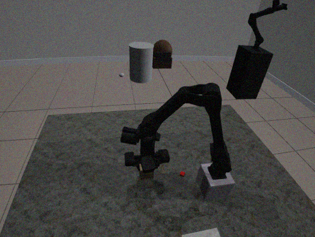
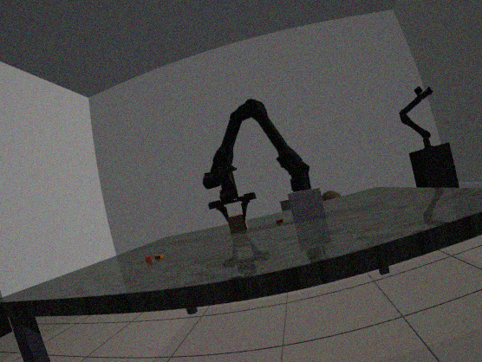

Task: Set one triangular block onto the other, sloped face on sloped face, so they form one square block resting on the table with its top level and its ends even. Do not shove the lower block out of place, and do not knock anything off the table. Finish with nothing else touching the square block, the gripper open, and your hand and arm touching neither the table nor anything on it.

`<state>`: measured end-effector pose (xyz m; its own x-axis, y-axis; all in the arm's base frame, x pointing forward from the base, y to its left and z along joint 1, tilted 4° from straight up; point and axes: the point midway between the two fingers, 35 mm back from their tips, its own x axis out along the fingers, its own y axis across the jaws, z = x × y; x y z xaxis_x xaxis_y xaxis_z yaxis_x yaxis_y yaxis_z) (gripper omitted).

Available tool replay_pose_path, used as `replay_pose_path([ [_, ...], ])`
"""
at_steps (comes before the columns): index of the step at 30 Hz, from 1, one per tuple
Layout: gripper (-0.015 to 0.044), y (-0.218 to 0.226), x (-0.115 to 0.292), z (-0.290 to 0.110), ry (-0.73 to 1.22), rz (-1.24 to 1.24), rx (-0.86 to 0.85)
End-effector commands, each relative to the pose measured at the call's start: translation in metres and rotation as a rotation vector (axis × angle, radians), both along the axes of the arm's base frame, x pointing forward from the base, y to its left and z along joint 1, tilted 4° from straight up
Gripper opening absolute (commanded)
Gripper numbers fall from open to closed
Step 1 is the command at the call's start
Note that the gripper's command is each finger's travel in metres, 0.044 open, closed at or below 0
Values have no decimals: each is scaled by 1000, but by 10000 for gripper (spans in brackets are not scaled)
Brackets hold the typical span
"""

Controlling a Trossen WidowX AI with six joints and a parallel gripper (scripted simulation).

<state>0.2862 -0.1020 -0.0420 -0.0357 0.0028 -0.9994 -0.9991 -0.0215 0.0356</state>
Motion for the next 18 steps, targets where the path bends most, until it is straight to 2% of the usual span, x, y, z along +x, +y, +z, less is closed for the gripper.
replay_pose_path([
  [1, 0, -1, 0, 0, 1, -4, -3],
  [2, 0, -1, 0, 0, 1, -6, -2],
  [18, 420, 0, 0, 0, 0, 0, 0],
])
